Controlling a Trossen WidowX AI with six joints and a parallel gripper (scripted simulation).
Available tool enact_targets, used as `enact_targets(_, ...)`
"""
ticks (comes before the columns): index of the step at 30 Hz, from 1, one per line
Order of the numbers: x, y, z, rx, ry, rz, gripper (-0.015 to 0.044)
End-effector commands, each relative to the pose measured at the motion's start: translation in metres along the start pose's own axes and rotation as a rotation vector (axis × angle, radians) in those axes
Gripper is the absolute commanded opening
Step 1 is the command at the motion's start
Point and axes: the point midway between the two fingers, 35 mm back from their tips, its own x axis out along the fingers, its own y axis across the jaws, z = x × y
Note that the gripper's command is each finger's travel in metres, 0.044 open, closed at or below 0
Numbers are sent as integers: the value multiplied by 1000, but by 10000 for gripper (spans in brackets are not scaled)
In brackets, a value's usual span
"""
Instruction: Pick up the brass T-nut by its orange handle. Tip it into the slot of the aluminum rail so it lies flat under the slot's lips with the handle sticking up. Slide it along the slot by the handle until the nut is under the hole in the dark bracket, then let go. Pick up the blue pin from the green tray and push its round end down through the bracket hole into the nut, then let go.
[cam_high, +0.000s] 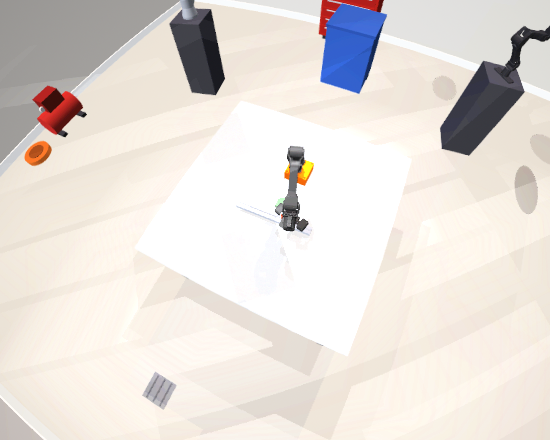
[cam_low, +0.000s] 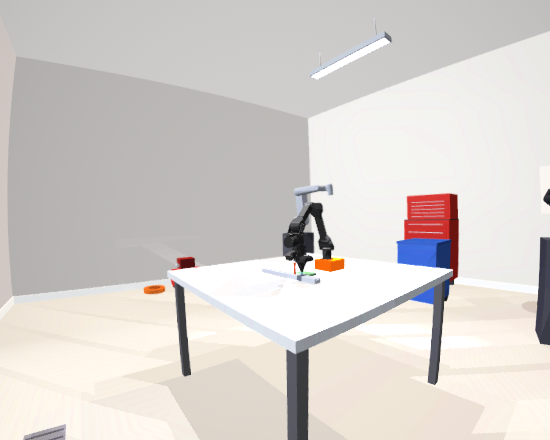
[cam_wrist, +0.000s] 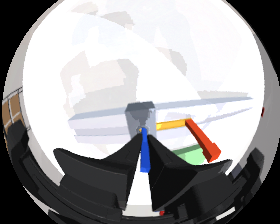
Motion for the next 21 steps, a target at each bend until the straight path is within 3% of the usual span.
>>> enact_targets(1,2,1,1,-5,18,-5,-150)
enact_targets(21,1,1,3,-2,49,-13,-150)
